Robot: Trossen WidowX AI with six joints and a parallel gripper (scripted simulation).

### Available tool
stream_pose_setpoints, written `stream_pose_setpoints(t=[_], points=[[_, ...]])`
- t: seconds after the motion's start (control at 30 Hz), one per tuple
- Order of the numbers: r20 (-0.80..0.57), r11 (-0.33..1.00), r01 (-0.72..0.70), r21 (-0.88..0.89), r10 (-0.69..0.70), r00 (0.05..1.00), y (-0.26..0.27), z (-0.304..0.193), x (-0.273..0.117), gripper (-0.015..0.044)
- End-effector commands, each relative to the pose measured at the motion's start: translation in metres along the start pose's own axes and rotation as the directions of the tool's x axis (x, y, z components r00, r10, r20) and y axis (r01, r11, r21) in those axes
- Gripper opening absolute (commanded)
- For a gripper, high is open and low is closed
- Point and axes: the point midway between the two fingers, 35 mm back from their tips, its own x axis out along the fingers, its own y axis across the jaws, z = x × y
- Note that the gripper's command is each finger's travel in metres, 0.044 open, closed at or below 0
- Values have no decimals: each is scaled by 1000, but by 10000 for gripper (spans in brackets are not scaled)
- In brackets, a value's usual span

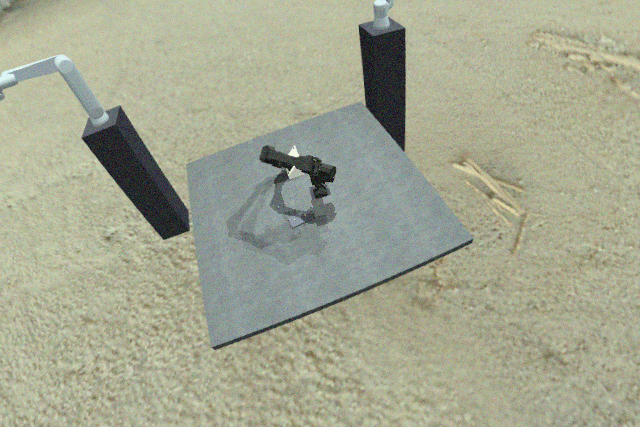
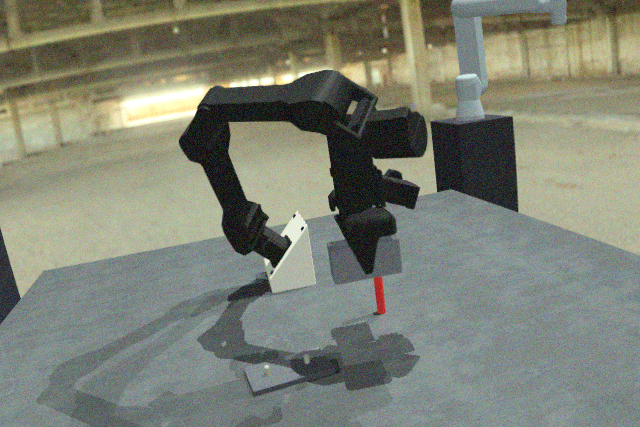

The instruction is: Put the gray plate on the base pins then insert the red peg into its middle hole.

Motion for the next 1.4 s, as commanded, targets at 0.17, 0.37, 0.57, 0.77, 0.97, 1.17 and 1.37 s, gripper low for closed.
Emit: stream_pose_setpoints(t=[0.17,0.37,0.57,0.77,0.97,1.17,1.37], points=[[3,999,1,-48,-1,1000,-11,-28,14,0],[4,997,2,-78,-2,1000,-16,-45,23,0],[3,994,3,-108,-2,1000,-20,-61,32,0],[1,990,3,-138,-3,1000,-23,-79,41,0],[-3,986,2,-166,-3,1000,-24,-96,51,0],[-9,981,1,-195,-3,1000,-24,-113,60,0],[-17,975,-2,-223,-2,1000,-23,-130,69,0]])
